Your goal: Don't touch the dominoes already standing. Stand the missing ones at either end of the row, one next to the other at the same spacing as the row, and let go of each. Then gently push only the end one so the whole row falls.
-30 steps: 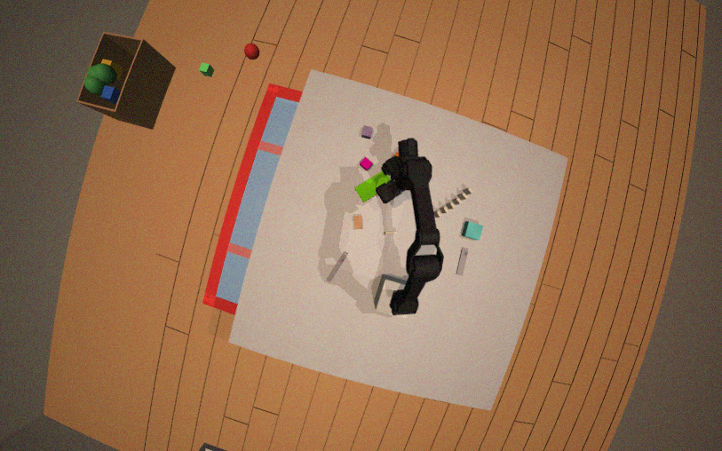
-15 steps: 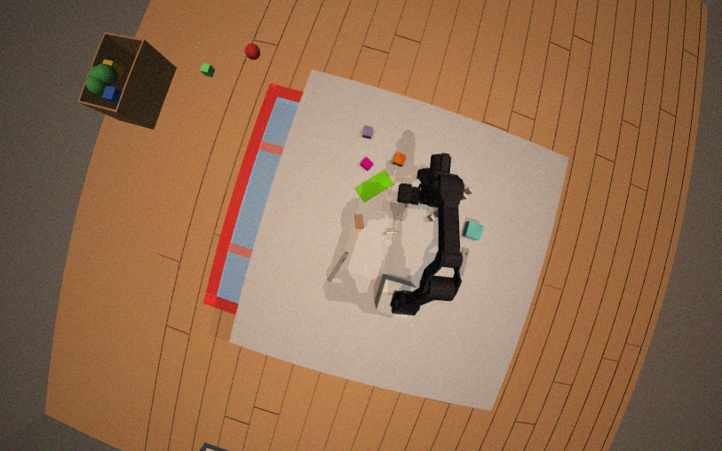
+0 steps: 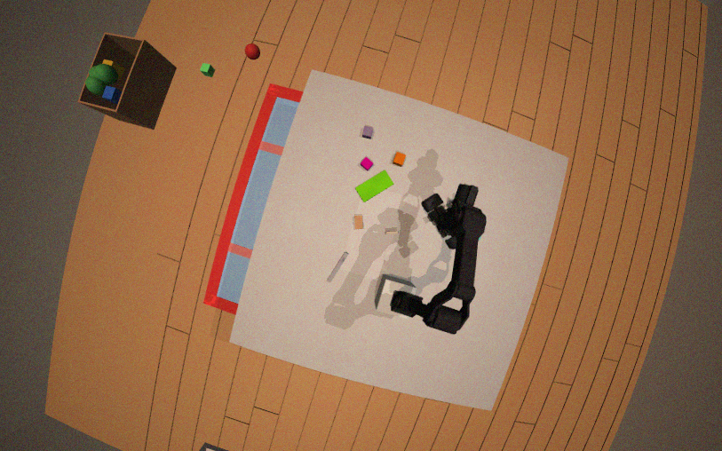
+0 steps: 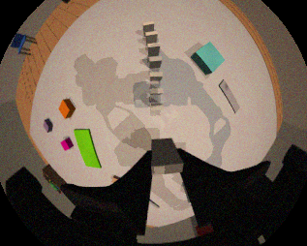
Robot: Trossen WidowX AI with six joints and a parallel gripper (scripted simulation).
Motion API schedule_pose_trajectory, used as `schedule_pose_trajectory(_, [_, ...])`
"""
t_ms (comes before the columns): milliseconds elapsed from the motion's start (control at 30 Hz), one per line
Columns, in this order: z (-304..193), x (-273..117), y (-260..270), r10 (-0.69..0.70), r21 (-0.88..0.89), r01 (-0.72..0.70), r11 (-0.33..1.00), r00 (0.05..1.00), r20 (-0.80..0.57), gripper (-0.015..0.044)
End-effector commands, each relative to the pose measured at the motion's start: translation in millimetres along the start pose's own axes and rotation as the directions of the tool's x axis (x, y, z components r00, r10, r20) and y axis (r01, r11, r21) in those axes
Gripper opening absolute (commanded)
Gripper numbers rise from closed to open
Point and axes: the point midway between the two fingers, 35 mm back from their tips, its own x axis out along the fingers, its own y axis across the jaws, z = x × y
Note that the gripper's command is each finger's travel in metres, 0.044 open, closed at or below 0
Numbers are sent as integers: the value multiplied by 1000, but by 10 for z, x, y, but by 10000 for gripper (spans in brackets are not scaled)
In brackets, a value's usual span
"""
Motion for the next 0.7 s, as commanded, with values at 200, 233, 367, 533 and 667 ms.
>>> schedule_pose_trajectory(200, [36,299,23,9,26,-9,1000,1000,6,107])
schedule_pose_trajectory(233, [42,370,28,9,26,-9,1000,1000,6,107])
schedule_pose_trajectory(367, [53,651,37,9,26,-9,1000,1000,6,107])
schedule_pose_trajectory(533, [36,994,26,9,26,-9,1000,1000,6,107])
schedule_pose_trajectory(667, [0,1246,1,9,26,-9,1000,1000,5,107])
